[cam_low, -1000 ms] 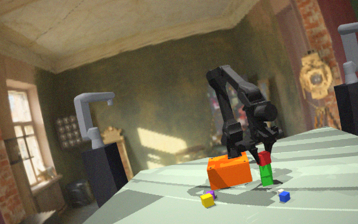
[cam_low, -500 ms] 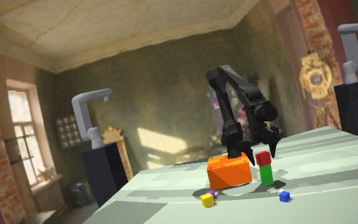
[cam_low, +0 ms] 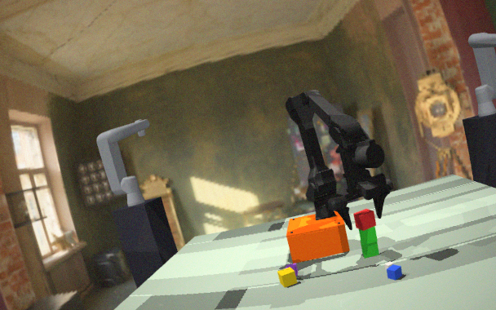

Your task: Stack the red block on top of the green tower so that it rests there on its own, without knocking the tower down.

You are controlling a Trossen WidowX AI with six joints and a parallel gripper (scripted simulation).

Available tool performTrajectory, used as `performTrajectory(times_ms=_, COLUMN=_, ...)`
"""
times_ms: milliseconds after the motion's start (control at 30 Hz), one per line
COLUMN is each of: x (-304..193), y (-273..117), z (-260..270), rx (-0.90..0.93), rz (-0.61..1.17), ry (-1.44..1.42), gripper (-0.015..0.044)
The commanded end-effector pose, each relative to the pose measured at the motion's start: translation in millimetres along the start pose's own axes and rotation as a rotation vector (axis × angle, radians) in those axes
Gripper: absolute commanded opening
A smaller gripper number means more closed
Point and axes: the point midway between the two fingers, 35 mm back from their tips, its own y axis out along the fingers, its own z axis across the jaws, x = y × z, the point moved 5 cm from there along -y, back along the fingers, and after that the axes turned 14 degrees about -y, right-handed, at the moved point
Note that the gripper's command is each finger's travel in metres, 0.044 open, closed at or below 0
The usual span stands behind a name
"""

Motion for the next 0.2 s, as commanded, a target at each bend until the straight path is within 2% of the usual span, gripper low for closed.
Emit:
performTrajectory(times_ms=0, x=0.0, y=0.4, z=0.0, rx=0.000, rz=-0.001, ry=0.000, gripper=0.0440)
performTrajectory(times_ms=167, x=0.0, y=0.4, z=0.0, rx=0.000, rz=-0.001, ry=0.000, gripper=0.0440)
